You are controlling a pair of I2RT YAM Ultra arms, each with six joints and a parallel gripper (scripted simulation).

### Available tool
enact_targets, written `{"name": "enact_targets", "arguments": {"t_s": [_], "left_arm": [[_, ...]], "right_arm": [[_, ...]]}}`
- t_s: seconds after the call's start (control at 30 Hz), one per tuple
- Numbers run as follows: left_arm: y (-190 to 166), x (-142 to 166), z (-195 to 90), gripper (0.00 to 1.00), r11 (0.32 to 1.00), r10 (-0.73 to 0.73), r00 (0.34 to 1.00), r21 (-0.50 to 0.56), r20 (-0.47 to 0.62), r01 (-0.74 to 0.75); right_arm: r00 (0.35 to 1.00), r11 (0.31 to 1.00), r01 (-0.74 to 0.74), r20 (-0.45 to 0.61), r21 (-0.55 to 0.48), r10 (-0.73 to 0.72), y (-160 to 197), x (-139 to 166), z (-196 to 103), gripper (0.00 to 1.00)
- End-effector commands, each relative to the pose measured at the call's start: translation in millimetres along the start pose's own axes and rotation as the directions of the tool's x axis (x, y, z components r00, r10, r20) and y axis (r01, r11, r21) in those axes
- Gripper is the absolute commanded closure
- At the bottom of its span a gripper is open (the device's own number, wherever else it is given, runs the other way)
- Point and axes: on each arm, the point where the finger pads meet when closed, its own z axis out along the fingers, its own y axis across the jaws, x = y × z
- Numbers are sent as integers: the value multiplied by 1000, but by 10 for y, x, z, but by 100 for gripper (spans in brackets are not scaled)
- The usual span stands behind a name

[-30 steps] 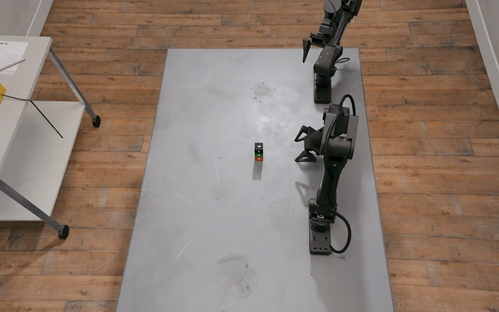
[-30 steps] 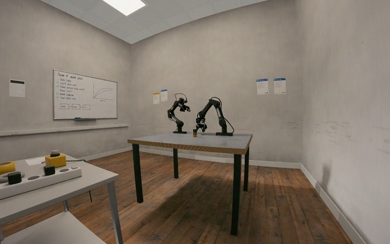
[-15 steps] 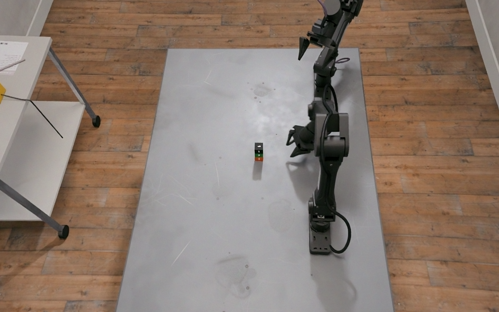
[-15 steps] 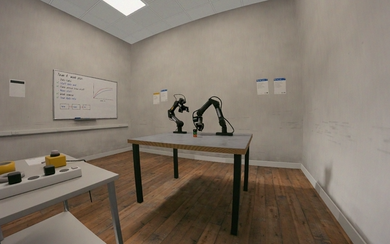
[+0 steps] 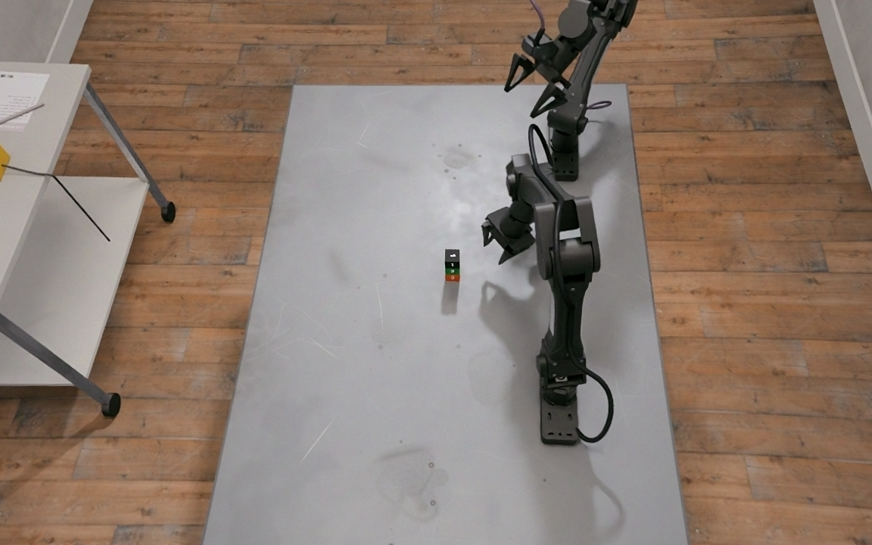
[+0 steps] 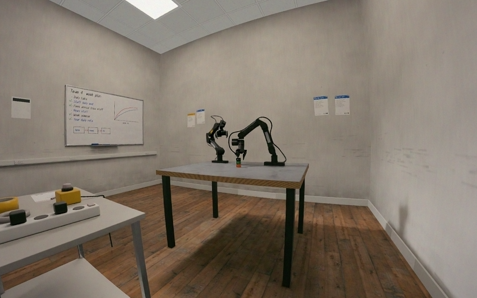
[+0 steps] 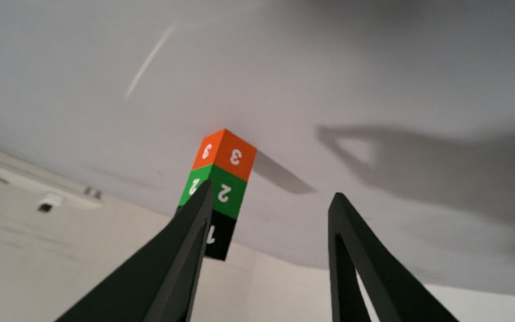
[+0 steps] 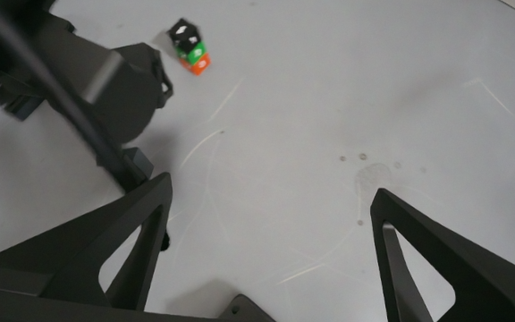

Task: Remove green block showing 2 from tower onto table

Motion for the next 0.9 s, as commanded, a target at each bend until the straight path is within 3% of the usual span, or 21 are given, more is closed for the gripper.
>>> {"name": "enact_targets", "arguments": {"t_s": [0.0, 0.43, 0.8, 0.87], "left_arm": [[133, 24, -128, 45, 992, -123, 990, 15, 73, 122], [290, 146, -158, 45, 935, -350, 924, 122, 155, 334], [455, 342, -247, 45, 780, -616, 761, 288, 201, 555], [455, 342, -247, 45, 780, -616, 761, 288, 201, 555]], "right_arm": [[999, 988, -51, 7, 147, 50, -151, 26, 84, 0], [997, 989, -22, 72, 144, 11, -29, -41, 79, 0], [974, 998, 37, 222, 49, -47, 300, -189, -19, 0], [974, 998, 37, 222, 49, -47, 300, -189, -19, 0]]}}
